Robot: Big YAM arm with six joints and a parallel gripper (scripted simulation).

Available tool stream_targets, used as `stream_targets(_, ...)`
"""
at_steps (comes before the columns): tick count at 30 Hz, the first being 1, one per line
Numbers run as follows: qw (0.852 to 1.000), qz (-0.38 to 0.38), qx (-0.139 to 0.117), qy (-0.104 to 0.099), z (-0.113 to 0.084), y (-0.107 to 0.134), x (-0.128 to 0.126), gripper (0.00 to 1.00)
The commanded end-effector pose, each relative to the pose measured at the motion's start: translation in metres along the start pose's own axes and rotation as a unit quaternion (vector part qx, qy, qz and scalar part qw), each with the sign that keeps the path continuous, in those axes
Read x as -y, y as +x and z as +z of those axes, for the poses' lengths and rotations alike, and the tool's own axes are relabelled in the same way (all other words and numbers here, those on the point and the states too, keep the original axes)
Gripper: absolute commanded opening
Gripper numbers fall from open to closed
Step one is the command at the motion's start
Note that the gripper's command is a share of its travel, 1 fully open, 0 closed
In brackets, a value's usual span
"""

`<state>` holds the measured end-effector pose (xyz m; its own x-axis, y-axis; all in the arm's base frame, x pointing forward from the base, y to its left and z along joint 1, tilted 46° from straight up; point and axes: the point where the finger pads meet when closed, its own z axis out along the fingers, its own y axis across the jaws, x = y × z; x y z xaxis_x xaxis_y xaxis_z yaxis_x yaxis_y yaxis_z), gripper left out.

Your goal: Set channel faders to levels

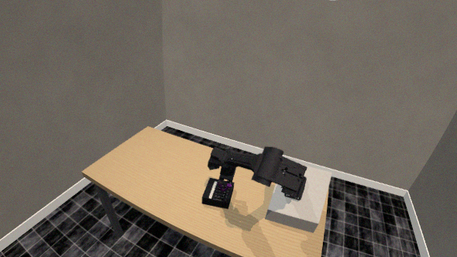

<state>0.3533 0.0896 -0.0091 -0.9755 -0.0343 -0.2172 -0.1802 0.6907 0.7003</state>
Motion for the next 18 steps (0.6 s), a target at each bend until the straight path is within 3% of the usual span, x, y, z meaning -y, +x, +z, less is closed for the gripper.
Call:
stream_targets(1,1.000,0.002,0.008,0.001,-0.006,-0.010,0.005,1.00)
stream_targets(7,0.997,0.080,0.010,0.006,-0.014,-0.021,0.010,1.00)
stream_targets(11,0.977,0.214,0.001,0.008,-0.026,-0.030,0.013,1.00)
stream_targets(13,0.977,0.214,0.001,0.008,-0.026,-0.030,0.013,1.00)
stream_targets(14,0.963,0.269,-0.001,0.010,-0.030,-0.032,0.014,1.00)
stream_targets(18,0.931,0.365,-0.013,0.012,-0.048,-0.043,0.017,1.00)
